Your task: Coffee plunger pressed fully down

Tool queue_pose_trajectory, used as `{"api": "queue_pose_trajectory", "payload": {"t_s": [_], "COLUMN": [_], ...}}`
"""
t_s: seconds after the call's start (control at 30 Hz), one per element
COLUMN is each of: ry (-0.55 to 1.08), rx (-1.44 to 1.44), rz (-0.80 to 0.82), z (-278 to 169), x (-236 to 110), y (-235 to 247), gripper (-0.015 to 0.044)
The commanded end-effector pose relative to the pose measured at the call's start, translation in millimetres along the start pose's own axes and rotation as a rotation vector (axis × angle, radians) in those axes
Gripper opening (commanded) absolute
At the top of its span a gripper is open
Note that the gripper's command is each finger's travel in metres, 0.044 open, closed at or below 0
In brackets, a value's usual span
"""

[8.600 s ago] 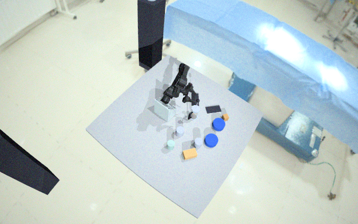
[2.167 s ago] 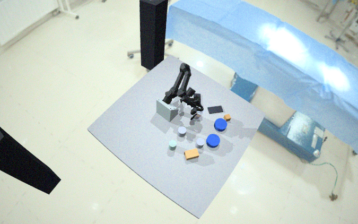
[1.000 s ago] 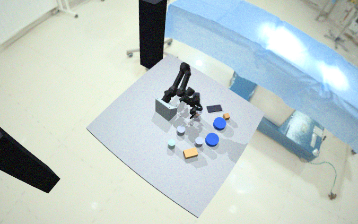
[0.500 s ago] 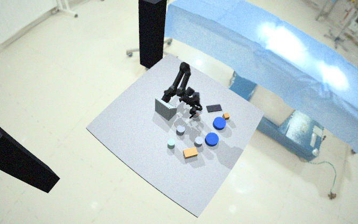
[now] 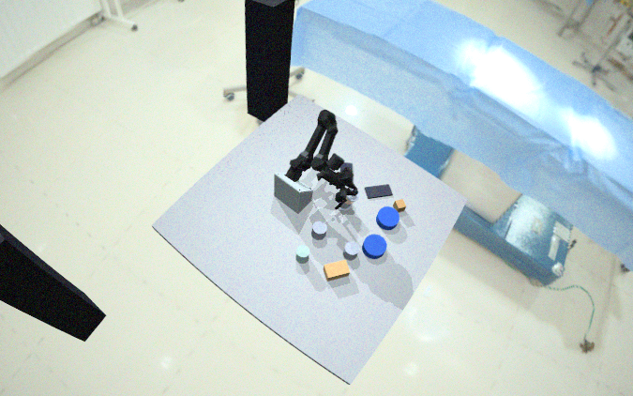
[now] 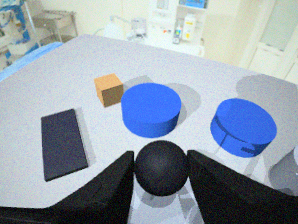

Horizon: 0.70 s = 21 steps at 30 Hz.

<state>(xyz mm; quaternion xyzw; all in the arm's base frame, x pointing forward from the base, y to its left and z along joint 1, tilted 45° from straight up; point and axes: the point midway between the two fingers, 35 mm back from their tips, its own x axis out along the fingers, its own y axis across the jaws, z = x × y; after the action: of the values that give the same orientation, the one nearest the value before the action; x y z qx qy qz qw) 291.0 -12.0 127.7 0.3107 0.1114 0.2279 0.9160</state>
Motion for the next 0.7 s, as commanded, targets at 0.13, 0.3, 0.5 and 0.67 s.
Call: {"api": "queue_pose_trajectory", "payload": {"t_s": [0.13,0.3,0.5,0.67], "ry": [0.000,0.000,0.000,0.000], "rx": [0.000,0.000,0.000,0.000], "rz": [0.000,0.000,0.000,0.000], "z": [0.0,0.0,0.0,0.0], "x": [0.0,0.0,0.0,0.0], "y": [0.0,0.0,0.0,0.0], "gripper": [0.0124,0.0176,0.0334,0.0440]}}
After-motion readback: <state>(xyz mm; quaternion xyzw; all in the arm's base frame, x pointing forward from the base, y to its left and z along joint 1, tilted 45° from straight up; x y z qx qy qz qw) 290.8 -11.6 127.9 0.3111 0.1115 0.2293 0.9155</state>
